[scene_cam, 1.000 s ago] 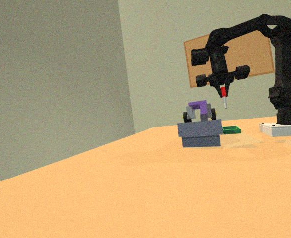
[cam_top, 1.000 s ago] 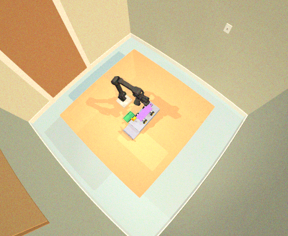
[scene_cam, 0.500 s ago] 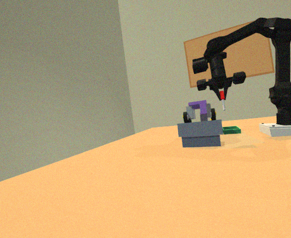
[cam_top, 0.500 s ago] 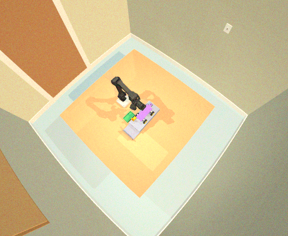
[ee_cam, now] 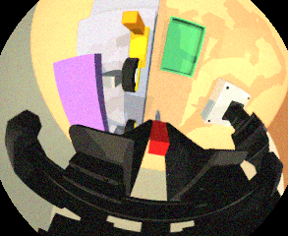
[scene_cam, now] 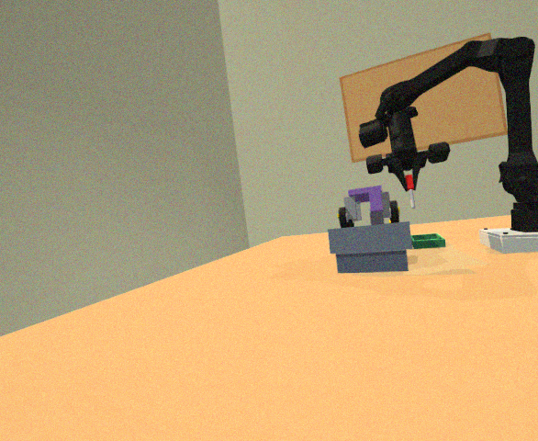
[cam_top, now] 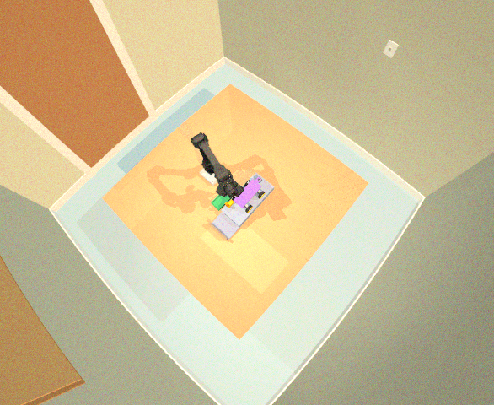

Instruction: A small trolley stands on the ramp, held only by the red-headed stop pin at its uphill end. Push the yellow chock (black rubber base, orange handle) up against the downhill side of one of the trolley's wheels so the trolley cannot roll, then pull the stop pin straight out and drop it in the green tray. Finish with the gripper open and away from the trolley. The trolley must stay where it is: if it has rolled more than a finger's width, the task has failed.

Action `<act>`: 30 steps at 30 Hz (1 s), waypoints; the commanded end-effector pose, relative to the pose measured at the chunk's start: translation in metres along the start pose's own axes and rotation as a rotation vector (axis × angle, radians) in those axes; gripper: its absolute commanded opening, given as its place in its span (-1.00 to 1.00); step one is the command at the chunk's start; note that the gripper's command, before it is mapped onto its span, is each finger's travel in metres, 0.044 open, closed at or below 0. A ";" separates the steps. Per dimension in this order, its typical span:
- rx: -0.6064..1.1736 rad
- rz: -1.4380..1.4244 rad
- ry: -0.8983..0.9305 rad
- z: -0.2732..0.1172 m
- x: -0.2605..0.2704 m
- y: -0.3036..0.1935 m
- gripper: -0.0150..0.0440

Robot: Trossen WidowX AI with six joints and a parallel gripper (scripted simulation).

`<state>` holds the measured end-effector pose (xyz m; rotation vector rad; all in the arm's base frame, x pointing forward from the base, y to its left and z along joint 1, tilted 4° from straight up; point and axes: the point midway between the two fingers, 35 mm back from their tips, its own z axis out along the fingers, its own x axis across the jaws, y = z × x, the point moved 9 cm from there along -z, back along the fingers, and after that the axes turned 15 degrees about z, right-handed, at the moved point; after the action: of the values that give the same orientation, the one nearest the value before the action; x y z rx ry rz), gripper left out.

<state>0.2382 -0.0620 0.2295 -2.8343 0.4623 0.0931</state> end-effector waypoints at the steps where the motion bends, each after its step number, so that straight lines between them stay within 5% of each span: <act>1: -0.006 -0.006 0.002 -0.003 0.003 0.015 -0.49; 30: -0.032 0.126 0.019 -0.014 0.017 0.083 -0.49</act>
<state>0.2285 -0.1471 0.2192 -2.8385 0.5386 0.0982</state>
